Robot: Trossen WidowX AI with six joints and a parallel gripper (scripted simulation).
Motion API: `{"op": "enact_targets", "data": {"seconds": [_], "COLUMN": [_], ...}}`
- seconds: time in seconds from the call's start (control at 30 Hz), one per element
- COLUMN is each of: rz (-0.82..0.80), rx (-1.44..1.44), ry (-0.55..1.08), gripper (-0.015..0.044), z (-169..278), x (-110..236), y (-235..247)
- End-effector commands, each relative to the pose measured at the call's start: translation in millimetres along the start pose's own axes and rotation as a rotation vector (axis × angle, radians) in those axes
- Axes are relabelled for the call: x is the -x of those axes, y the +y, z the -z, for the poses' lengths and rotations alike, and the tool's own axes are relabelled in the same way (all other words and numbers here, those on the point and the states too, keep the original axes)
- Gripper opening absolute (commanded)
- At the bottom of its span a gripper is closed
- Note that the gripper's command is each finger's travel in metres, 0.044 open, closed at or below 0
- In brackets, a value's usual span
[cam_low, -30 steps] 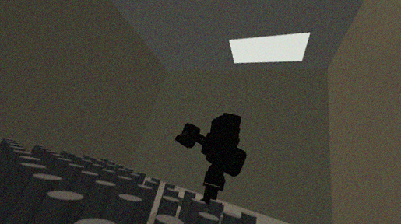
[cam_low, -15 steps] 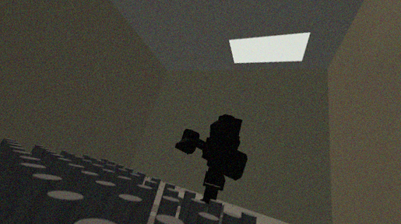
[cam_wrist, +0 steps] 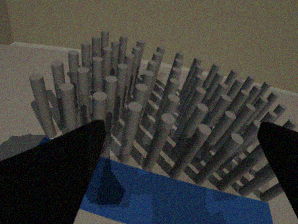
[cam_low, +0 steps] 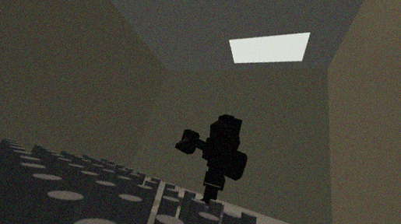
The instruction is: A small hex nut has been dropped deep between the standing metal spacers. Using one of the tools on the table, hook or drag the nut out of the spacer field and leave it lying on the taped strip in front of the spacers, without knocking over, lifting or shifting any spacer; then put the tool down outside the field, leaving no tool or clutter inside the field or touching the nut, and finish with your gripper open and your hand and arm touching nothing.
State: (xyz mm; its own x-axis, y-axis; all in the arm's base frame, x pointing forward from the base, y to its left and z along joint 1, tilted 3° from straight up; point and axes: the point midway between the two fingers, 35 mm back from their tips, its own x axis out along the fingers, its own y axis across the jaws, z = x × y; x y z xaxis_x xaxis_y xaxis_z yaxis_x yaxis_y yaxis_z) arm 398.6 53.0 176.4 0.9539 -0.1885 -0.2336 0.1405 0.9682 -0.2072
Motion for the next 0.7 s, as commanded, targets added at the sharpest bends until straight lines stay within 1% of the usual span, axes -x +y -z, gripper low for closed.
{"op": "enact_targets", "data": {"seconds": [0.0, 0.13, 0.2, 0.37, 0.5, 0.67], "rz": [0.004, 0.004, 0.015, 0.055, 0.029, -0.02], "rx": [-0.003, -0.003, 0.061, 0.523, 0.876, 1.075], "ry": [0.004, 0.004, 0.021, 0.172, 0.317, 0.413], "gripper": [0.044, 0.044, 0.044, 0.044, 0.044, 0.044], "z": [1.3, 1.3, 3.1, 18.0, 33.2, 45.0], "x": [0.0, 0.0, -3.4, -22.5, -28.3, -25.5], "y": [-0.4, -0.4, -7.5, -62.8, -112.3, -146.8]}}
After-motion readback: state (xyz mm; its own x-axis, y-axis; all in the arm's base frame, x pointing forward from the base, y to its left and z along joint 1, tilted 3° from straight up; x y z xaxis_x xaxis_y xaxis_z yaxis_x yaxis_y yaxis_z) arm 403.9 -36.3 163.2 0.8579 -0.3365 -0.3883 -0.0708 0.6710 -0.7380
